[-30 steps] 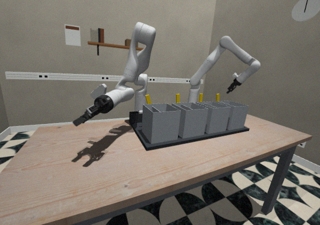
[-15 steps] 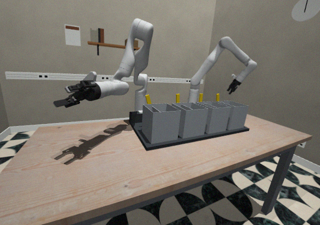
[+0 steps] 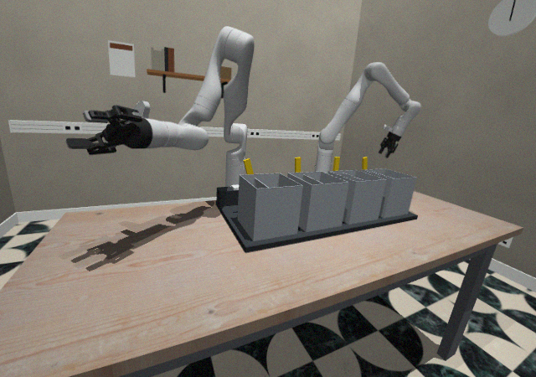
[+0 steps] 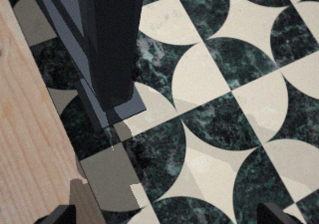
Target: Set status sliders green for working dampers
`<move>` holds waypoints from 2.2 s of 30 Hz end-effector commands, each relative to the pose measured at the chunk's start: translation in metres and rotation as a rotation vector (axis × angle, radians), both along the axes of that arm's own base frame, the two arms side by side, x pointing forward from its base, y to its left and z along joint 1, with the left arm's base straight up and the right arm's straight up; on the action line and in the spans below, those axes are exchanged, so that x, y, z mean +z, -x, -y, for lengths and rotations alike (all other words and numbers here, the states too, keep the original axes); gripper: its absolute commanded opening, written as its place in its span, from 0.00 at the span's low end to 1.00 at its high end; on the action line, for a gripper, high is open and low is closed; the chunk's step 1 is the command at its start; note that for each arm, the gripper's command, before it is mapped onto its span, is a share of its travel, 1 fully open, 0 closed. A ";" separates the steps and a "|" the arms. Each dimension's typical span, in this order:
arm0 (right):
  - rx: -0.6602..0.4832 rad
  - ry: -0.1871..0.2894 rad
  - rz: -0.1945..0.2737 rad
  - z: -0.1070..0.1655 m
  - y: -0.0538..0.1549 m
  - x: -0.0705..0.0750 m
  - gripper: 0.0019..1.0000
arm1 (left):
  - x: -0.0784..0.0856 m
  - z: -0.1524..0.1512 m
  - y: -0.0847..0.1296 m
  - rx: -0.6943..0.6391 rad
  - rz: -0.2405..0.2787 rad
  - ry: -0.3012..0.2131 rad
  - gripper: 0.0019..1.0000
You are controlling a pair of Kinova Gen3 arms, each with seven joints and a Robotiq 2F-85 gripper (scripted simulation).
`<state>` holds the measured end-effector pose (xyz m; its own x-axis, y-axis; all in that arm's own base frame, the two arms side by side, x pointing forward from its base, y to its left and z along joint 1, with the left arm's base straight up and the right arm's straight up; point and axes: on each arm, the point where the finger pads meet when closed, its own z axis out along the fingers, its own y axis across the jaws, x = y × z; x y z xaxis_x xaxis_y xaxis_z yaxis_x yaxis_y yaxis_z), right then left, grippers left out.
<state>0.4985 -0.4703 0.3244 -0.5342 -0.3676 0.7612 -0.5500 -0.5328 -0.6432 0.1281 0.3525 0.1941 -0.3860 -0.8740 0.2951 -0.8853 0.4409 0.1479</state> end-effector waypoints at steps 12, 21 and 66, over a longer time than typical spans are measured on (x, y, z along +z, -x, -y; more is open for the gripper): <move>0.152 0.221 -0.152 -0.036 -0.049 0.027 1.00 | -0.001 -0.049 0.049 0.202 0.121 -0.105 1.00; 0.237 0.348 -0.234 -0.062 -0.075 0.037 1.00 | 0.001 -0.071 0.079 0.300 0.167 -0.168 1.00; 0.435 0.669 -0.443 -0.133 -0.131 0.046 1.00 | 0.006 -0.098 0.127 0.433 0.215 -0.263 1.00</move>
<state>0.6292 -0.3370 0.3699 -0.0631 0.1255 0.9901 -0.3334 -0.9377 0.0976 0.0010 0.4497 0.1994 -0.0022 -1.0000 0.0015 -1.0000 0.0022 0.0001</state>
